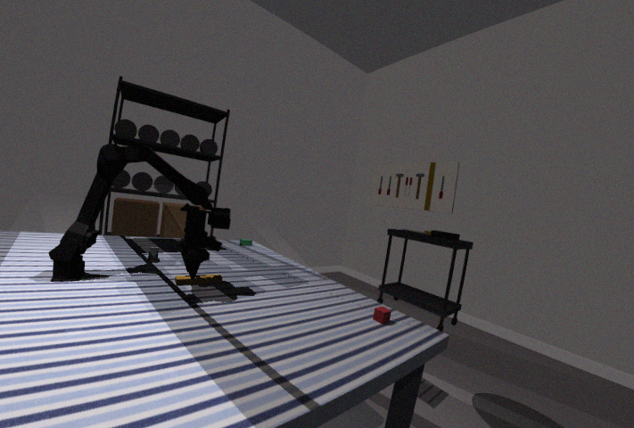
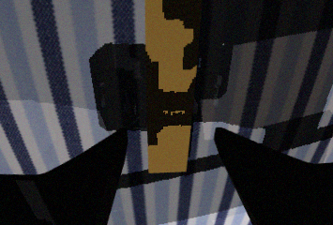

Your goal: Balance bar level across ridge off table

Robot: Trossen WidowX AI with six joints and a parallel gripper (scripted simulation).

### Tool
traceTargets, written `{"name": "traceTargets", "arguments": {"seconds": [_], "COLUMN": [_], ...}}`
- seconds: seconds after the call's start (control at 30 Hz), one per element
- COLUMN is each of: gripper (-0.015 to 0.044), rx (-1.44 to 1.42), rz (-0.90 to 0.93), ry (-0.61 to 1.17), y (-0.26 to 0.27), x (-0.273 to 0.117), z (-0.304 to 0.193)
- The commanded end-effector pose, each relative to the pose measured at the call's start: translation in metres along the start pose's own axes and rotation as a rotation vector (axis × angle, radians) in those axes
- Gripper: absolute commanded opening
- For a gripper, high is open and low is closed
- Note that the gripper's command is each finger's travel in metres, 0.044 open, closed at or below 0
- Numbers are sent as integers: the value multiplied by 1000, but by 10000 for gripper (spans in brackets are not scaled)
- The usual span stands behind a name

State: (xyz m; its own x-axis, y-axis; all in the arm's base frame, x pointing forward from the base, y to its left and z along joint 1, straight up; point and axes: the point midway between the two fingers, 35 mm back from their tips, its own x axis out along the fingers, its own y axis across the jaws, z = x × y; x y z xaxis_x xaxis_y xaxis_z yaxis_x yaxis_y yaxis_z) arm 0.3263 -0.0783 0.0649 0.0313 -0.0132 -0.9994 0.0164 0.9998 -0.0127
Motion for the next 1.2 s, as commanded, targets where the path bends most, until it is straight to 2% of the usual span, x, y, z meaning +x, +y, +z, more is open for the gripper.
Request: {"name": "traceTargets", "arguments": {"seconds": [0.0,0.63,0.83,1.07,1.17], "gripper": [315,315,157,111,32], "rx": [-4,-4,0,0,0], "rz": [7,7,2,2,2], "ry": [5,5,7,7,6], "y": [1,1,0,0,0], "x": [8,17,16,16,12], "z": [-1,-1,-1,-1,0]}}
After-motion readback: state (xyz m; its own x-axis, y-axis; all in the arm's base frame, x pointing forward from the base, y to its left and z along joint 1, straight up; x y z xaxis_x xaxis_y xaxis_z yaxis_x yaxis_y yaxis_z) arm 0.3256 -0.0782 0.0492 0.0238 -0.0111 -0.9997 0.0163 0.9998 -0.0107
